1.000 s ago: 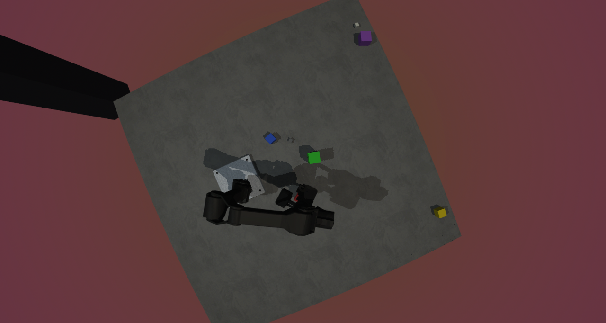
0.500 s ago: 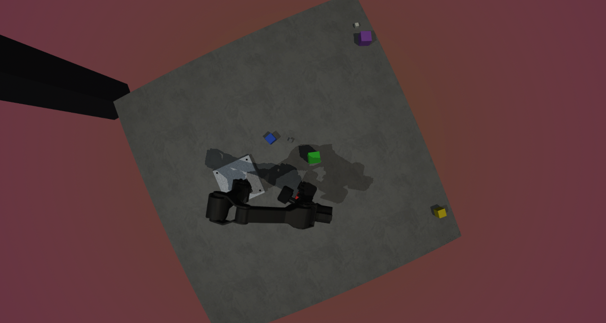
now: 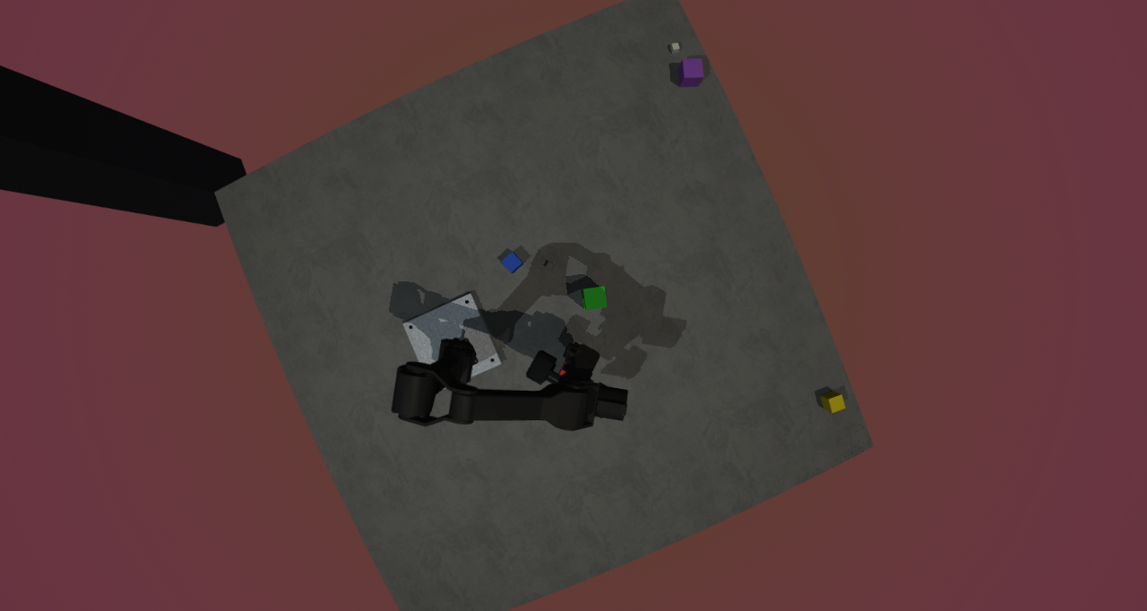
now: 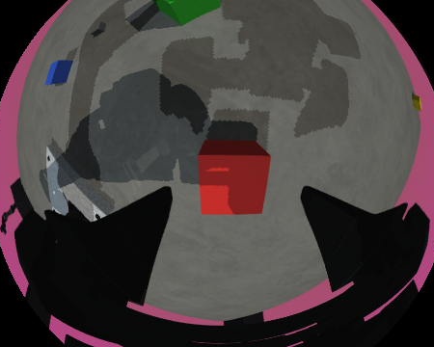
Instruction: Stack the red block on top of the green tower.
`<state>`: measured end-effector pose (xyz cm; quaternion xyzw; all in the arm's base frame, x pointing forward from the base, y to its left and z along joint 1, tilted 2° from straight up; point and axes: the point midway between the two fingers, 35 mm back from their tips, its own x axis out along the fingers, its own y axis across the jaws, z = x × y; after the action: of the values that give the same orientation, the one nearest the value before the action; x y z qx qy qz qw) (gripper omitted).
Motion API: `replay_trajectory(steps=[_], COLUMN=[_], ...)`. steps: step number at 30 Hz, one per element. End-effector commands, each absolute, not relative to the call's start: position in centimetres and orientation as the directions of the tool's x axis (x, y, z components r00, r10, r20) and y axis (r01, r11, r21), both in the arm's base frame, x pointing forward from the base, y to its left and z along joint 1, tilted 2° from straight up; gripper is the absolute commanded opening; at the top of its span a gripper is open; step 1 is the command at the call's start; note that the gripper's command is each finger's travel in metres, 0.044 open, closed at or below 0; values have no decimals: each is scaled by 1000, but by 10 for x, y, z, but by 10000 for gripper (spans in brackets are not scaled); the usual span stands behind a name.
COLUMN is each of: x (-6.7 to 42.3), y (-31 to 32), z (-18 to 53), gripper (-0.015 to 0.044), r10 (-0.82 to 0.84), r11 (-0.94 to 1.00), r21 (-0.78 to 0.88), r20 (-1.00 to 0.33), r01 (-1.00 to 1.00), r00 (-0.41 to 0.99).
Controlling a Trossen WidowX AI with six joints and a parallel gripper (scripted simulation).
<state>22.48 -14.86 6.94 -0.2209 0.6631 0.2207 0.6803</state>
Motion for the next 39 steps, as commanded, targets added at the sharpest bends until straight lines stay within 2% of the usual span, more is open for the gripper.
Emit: replay_trajectory(steps=[1, 23, 39], x=[224, 223, 223], y=[-147, -146, -146], z=[59, 24, 23], gripper=[440, 440, 440], r10=[16, 16, 16], r11=[807, 807, 807], r21=[3, 3, 3], r20=[-1000, -1000, -1000], r01=[-590, -590, -590], r00=[17, 17, 17])
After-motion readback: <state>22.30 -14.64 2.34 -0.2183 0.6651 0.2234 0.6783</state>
